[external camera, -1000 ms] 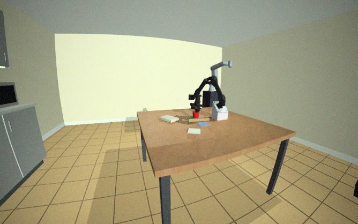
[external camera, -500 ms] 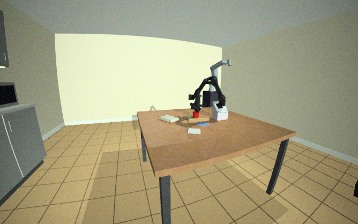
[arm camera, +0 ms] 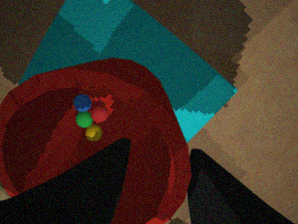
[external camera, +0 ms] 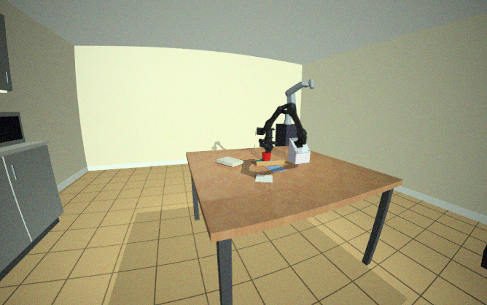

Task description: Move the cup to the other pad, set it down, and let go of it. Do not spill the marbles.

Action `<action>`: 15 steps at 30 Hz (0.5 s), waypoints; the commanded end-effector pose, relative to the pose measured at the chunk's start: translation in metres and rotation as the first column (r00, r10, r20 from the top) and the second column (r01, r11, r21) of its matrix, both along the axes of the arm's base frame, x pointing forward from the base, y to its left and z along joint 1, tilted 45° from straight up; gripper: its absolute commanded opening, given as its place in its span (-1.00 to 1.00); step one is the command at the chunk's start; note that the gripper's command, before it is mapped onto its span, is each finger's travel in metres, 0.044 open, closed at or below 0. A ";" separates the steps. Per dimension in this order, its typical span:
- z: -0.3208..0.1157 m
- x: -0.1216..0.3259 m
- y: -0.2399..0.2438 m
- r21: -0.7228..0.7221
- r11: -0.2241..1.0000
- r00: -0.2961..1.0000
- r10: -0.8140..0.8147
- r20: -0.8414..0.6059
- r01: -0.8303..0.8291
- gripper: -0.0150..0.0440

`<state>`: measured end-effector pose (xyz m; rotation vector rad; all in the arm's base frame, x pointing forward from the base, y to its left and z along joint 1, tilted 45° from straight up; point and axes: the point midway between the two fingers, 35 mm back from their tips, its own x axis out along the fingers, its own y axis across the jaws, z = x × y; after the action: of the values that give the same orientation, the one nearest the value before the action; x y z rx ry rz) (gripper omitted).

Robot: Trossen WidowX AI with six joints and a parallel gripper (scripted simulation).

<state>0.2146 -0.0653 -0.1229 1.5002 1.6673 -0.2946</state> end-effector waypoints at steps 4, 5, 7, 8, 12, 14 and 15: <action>0.008 0.000 -0.009 -0.005 1.000 1.000 0.003 0.001 -0.003 -0.06; 0.009 0.000 -0.011 -0.005 1.000 1.000 0.003 0.001 -0.003 -0.06; 0.012 0.000 -0.013 -0.004 1.000 1.000 0.002 0.001 -0.002 -0.06; 0.013 -0.001 -0.014 -0.004 1.000 1.000 0.002 0.001 -0.002 -0.06; 0.017 -0.001 -0.019 -0.004 1.000 1.000 0.002 0.001 -0.002 -0.06; 0.020 -0.001 -0.021 -0.004 1.000 1.000 0.001 0.001 -0.001 -0.06; 0.021 -0.001 -0.022 -0.004 1.000 1.000 0.001 0.001 -0.001 -0.06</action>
<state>0.2137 -0.0829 -0.1063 1.5021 1.6647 -0.2960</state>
